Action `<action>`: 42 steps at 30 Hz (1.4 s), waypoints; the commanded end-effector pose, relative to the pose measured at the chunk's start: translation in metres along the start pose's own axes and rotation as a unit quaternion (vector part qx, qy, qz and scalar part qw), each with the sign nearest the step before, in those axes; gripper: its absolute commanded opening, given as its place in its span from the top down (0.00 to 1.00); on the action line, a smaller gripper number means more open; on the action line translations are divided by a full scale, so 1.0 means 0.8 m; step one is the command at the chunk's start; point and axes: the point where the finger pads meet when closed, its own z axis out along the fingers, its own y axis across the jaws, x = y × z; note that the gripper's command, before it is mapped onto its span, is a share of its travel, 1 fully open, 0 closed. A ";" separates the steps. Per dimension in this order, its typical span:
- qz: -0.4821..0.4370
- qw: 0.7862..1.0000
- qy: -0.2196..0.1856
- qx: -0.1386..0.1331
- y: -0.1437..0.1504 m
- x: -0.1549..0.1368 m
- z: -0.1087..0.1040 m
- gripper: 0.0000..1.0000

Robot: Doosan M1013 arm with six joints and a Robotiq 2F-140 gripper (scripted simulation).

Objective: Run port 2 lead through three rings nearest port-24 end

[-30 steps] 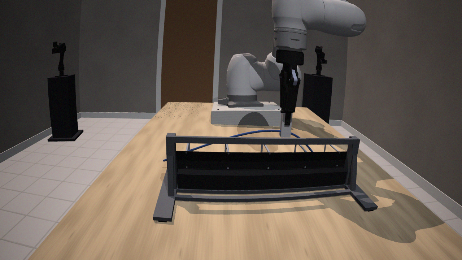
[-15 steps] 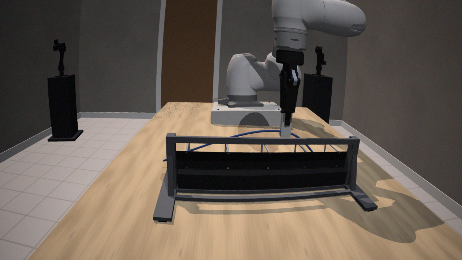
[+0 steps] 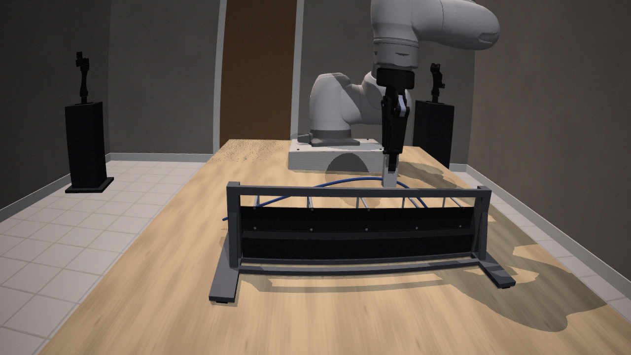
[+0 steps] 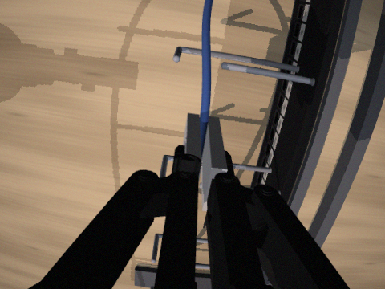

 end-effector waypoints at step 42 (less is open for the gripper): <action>-0.006 1.000 0.000 0.000 -0.006 -0.007 0.000 1.00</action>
